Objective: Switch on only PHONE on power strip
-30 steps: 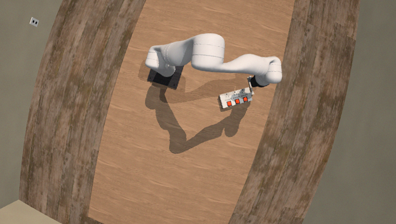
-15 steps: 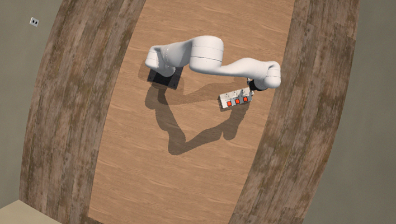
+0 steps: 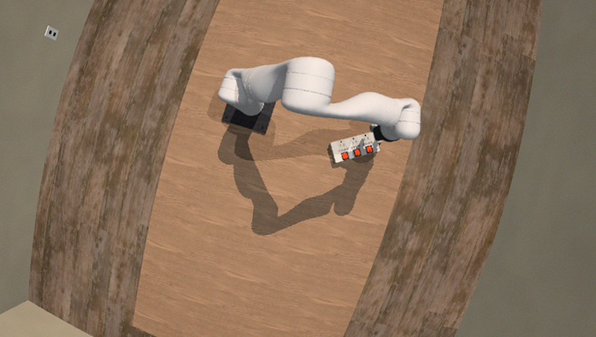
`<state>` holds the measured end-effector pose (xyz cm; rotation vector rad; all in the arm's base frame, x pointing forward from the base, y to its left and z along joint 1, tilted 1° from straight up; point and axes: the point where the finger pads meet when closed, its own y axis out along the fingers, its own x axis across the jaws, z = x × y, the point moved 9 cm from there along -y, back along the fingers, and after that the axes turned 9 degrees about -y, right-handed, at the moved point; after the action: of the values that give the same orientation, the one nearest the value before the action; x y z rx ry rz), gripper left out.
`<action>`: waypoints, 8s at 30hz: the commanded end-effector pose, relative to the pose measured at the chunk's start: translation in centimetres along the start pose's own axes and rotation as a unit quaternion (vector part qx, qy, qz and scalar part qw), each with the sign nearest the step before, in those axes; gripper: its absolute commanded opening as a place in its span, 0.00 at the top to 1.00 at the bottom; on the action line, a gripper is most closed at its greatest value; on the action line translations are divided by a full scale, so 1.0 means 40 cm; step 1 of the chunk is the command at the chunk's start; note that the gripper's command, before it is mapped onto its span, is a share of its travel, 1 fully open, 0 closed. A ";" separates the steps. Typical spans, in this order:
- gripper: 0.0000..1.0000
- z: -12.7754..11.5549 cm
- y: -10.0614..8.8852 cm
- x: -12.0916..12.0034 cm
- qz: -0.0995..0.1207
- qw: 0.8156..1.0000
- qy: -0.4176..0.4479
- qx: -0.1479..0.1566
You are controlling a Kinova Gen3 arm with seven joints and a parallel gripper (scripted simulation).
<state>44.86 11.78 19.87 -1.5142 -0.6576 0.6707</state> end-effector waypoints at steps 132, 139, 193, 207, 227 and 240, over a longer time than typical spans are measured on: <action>0.00 -0.169 -0.014 -0.232 -0.010 0.999 -0.037 0.020; 0.00 -0.174 -0.014 -0.241 -0.011 0.999 -0.038 0.020; 0.00 -0.177 -0.014 -0.247 -0.011 0.999 -0.039 0.021; 0.00 -0.177 -0.014 -0.247 -0.011 0.999 -0.039 0.021; 0.00 -0.173 -0.017 -0.245 -0.011 0.999 -0.031 0.021; 0.00 -0.107 -0.067 -0.222 -0.004 0.994 0.103 0.022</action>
<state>42.39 1.45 22.09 -1.5018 -0.4936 0.5309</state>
